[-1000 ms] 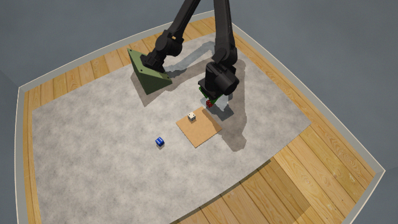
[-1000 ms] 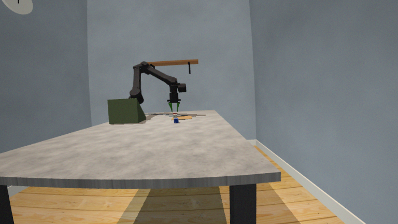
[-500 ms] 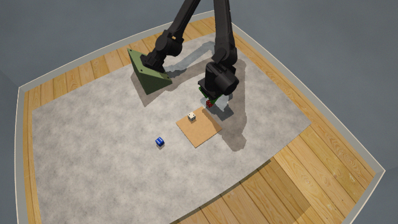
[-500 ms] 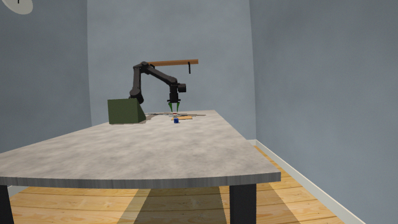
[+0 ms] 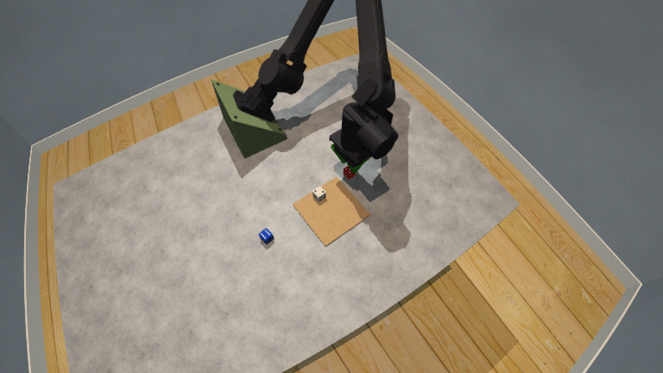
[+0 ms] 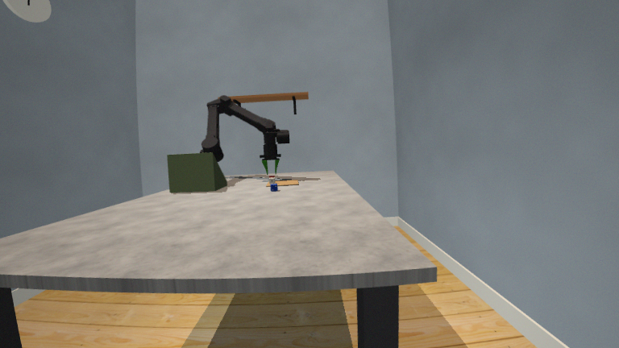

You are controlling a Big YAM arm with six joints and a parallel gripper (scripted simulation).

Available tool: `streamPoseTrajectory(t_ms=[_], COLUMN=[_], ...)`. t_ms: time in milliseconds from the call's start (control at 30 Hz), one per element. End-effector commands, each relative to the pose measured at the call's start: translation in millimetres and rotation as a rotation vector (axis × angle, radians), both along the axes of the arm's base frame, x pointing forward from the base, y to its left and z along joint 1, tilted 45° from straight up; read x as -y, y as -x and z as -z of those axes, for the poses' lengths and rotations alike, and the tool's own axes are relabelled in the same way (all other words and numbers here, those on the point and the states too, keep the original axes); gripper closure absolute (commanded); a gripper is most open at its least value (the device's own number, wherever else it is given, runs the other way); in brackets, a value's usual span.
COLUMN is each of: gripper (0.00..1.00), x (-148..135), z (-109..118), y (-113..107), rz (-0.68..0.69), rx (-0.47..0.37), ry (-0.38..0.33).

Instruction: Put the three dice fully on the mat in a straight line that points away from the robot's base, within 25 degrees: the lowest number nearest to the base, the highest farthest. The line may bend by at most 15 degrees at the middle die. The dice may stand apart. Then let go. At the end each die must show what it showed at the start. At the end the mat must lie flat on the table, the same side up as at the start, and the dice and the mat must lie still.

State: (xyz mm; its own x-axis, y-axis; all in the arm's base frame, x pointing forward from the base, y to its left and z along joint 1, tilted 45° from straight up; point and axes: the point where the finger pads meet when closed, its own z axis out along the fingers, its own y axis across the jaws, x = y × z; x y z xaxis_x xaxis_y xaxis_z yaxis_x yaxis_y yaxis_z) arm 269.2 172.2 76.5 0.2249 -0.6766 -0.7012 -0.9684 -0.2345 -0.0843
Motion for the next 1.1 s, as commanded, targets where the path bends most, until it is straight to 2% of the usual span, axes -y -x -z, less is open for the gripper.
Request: streamPoseTrajectory(t_ms=[0,933,1067], gripper=[0.61,0.61,0.61], x=[-1.7,-2.0,-5.0], z=[-4.0,-3.6,3.3], y=[-7.4,-7.1,0.0], rz=[0.008,0.008,-0.001], rx=[0.013,0.013,-0.006], ry=[-0.007,-0.007,-0.004])
